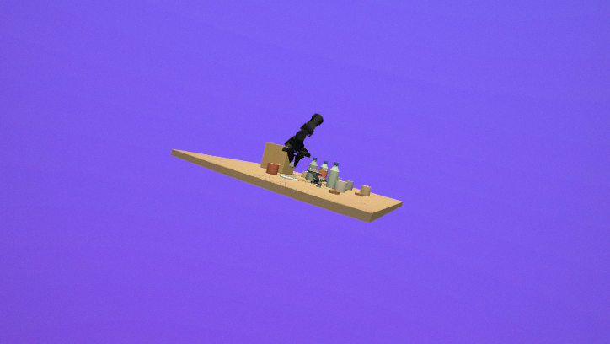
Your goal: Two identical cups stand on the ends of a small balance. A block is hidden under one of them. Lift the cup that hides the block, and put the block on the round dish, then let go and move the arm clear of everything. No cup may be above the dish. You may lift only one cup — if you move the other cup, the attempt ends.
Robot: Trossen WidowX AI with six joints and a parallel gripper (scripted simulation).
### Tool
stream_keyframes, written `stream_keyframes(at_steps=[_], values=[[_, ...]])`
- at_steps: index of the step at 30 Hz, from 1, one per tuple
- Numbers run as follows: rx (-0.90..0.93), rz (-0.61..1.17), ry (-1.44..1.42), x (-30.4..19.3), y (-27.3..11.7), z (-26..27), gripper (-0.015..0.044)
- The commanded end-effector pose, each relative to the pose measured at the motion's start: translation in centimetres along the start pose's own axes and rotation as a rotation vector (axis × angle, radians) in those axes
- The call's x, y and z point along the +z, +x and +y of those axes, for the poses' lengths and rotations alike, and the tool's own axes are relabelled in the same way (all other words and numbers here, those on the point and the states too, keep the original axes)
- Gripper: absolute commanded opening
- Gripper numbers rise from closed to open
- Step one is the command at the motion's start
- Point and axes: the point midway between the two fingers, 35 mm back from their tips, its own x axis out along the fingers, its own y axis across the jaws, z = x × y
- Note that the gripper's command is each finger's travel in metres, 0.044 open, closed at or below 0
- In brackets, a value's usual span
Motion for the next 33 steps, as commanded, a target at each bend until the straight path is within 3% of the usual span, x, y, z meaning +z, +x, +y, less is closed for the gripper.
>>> stream_keyframes(at_steps=[1,11,31,33], values=[[0.002,0.004,-0.010,-0.6,0.8,0.9,0.0000],[0.002,0.001,-0.010,-0.6,4.9,0.9,0.0000],[0.002,0.000,-0.010,-0.5,7.1,0.9,0.0000],[0.002,0.007,-0.016,-0.7,6.5,0.8,0.0053]])
